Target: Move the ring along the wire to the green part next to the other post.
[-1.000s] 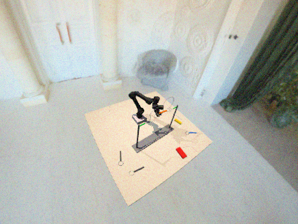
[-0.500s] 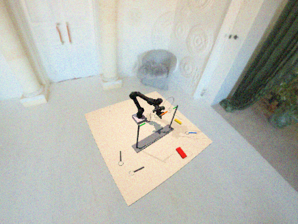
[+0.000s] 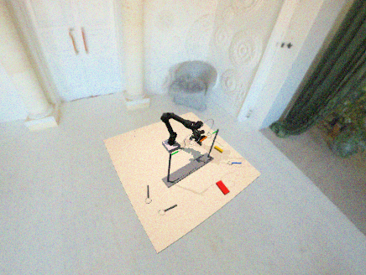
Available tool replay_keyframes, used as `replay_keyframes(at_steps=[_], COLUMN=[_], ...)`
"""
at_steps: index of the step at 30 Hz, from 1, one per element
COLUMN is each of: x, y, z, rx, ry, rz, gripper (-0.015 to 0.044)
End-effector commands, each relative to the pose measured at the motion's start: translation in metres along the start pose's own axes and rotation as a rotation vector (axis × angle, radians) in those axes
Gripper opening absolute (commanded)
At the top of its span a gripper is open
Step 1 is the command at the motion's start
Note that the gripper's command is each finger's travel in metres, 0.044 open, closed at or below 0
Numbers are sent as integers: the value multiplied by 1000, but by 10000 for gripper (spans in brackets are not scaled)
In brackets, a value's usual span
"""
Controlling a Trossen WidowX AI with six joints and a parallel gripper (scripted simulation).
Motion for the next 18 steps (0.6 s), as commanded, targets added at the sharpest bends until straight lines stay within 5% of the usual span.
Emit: replay_keyframes(at_steps=[1, 18], x=[-2, -11], y=[-2, -10], z=[10, 44], rx=[72, 263], ry=[-34, -122], rz=[9, 37], gripper=[-150, -150])
Point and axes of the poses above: the point midway between the two fingers, 35 mm back from their tips, its own x axis out along the fingers, its own z axis across the jaws, y = z × x, the point moved 8 cm from there along -x, back along the fingers, and after that the axes turned 2 degrees about x, right-handed, at the moved point
